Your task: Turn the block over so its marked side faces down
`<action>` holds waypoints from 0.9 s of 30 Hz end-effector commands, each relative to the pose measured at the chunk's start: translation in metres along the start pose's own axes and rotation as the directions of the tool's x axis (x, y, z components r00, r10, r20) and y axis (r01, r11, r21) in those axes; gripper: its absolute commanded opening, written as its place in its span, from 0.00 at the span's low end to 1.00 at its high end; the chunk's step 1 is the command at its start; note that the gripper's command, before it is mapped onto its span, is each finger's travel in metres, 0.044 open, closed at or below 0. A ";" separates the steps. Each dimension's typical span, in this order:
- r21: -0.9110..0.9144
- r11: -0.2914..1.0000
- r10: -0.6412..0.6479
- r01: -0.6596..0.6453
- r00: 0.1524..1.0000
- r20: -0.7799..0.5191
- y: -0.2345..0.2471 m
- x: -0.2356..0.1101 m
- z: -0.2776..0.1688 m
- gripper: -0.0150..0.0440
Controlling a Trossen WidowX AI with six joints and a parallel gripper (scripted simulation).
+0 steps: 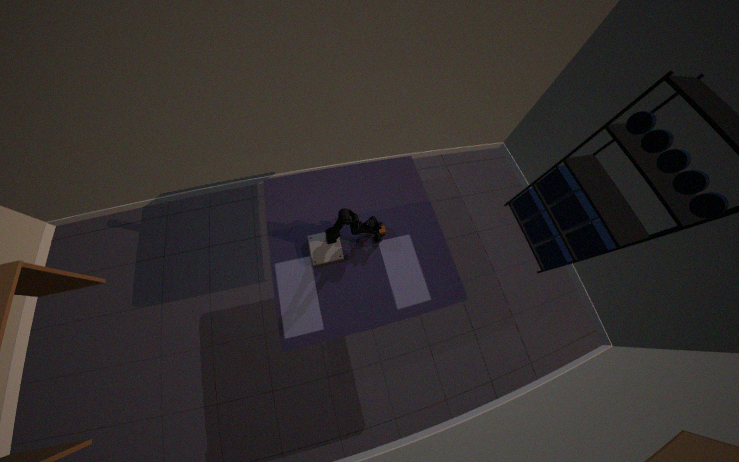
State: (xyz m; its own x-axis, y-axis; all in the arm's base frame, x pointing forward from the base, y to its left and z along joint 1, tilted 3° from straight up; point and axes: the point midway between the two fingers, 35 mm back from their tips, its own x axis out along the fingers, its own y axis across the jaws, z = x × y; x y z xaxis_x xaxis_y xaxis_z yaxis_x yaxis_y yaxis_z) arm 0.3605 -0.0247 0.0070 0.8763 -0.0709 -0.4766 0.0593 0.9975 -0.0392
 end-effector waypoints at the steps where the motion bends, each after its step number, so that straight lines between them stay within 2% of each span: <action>1: -0.006 1.000 0.004 -0.004 1.000 0.002 0.001 0.000 0.000 1.00; 24: -0.006 1.000 0.004 -0.004 1.000 0.002 0.001 0.000 0.000 1.00; 27: -0.004 1.000 0.005 -0.005 0.999 -0.053 0.001 0.005 0.003 1.00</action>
State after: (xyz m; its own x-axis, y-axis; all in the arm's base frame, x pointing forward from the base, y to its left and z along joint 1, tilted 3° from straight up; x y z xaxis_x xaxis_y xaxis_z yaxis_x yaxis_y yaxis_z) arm 0.3595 -0.0246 0.0031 0.8587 -0.0694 -0.5078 0.0574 0.9976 -0.0392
